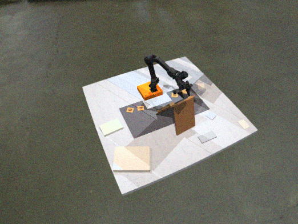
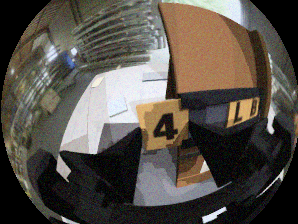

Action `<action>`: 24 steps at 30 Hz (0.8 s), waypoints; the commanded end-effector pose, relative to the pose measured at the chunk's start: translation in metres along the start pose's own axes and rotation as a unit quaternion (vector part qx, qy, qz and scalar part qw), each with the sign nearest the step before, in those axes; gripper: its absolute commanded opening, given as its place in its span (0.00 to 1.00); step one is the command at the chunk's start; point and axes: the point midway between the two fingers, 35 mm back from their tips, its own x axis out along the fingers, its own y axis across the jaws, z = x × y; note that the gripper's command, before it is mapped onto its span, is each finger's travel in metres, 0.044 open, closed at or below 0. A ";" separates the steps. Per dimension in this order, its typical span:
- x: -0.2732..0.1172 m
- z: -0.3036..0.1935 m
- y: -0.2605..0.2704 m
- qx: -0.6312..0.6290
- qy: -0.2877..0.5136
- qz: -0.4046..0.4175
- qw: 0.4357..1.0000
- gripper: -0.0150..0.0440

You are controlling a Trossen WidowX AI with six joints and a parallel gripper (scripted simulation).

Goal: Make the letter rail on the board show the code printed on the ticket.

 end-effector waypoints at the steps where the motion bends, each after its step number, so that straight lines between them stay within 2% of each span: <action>1: 0.000 0.000 -0.002 -0.002 -0.001 0.002 1.000 0.25; 24: 0.000 0.000 -0.013 -0.002 -0.001 0.001 1.000 0.25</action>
